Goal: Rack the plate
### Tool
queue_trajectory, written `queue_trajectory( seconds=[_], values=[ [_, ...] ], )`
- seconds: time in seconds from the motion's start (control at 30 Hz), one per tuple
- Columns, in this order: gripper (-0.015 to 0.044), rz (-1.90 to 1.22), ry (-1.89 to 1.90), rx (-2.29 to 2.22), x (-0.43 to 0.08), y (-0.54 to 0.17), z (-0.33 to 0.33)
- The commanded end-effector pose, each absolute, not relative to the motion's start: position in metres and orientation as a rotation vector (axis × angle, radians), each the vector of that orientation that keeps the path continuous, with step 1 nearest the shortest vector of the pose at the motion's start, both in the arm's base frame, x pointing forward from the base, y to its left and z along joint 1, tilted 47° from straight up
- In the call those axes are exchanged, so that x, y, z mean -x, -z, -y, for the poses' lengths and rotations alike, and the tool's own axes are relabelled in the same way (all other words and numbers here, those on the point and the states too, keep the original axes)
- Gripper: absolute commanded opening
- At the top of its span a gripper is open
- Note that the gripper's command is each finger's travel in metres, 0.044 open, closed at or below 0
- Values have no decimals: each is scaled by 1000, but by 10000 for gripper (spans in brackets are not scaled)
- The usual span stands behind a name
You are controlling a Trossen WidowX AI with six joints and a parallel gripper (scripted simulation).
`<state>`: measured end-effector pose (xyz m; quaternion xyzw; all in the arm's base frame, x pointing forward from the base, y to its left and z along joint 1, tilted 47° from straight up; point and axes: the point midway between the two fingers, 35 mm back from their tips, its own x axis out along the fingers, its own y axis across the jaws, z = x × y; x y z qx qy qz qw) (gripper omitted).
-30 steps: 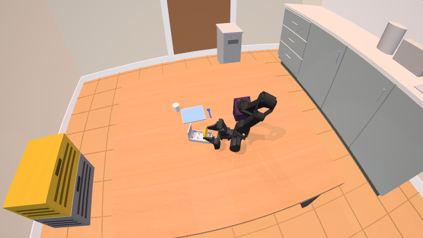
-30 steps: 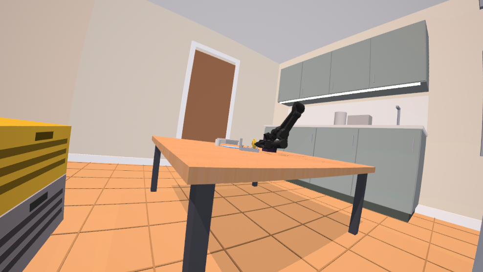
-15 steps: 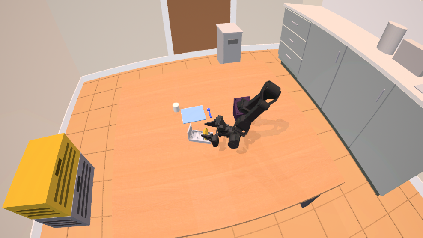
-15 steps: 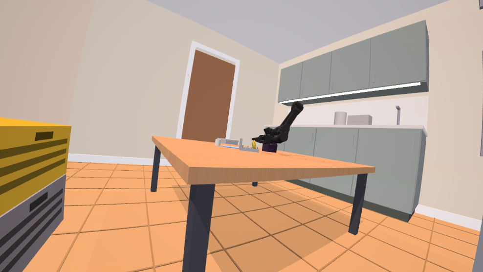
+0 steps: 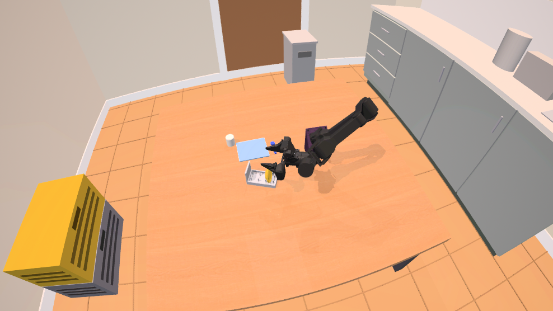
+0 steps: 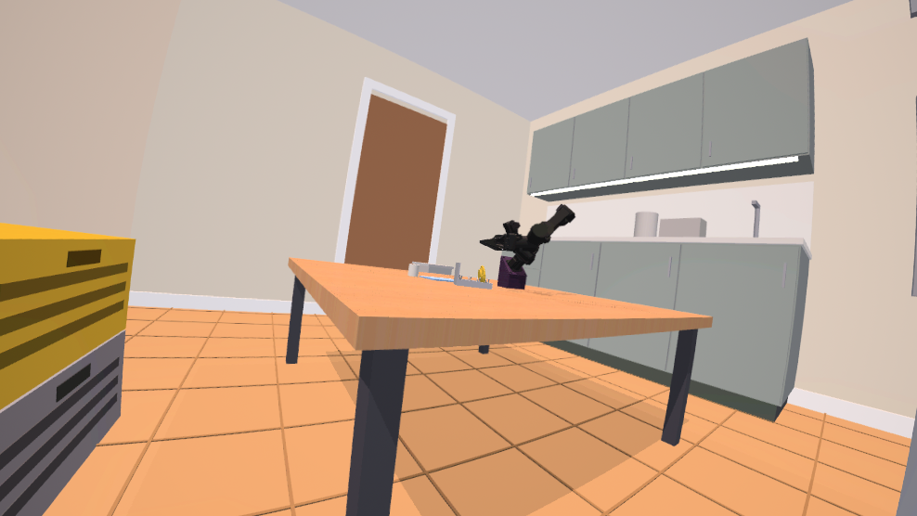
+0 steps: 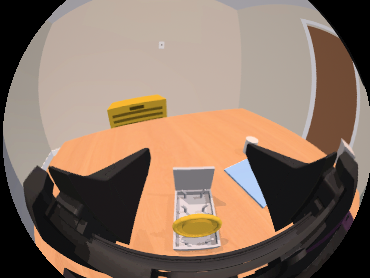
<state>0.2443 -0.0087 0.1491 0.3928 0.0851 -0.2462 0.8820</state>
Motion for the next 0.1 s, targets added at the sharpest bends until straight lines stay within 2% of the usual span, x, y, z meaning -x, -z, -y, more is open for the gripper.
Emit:
queue_trajectory(
  seconds=[0.0, 0.07],
  values=[
    [400, -246, 536, -734, -247, -145, 15],
    [400, -293, 549, -684, -248, -142, 18]
  ],
)
